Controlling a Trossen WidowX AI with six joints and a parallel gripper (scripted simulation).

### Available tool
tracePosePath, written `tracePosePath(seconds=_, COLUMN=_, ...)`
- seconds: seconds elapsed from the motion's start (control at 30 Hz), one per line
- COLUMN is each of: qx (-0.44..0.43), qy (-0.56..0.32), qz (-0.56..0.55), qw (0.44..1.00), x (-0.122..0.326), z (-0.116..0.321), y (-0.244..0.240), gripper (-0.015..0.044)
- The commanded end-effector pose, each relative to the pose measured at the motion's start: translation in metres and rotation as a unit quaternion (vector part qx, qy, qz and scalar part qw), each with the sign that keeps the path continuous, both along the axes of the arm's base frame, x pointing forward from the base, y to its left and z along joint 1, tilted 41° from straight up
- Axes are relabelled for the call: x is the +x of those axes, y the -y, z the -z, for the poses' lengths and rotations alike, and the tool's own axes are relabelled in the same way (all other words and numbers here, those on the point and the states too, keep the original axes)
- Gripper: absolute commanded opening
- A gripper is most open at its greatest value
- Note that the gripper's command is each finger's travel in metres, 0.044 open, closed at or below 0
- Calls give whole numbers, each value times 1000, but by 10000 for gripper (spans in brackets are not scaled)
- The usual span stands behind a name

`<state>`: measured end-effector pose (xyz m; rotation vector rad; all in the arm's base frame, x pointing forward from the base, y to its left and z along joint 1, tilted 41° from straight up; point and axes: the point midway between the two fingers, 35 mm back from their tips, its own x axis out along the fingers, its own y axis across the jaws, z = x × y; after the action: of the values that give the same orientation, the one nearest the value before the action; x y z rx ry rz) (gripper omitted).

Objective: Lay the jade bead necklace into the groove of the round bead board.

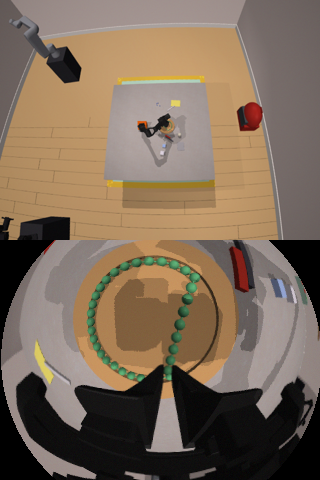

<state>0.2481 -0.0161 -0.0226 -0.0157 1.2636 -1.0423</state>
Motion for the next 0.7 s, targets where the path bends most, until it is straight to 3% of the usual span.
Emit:
tracePosePath(seconds=0.0, qx=0, qy=0, qz=0, qw=1000, x=0, z=0, y=0, gripper=0)
tracePosePath(seconds=0.67, qx=-2, qy=-4, qz=-3, qw=1000, x=-2, z=-5, y=-4, gripper=0)
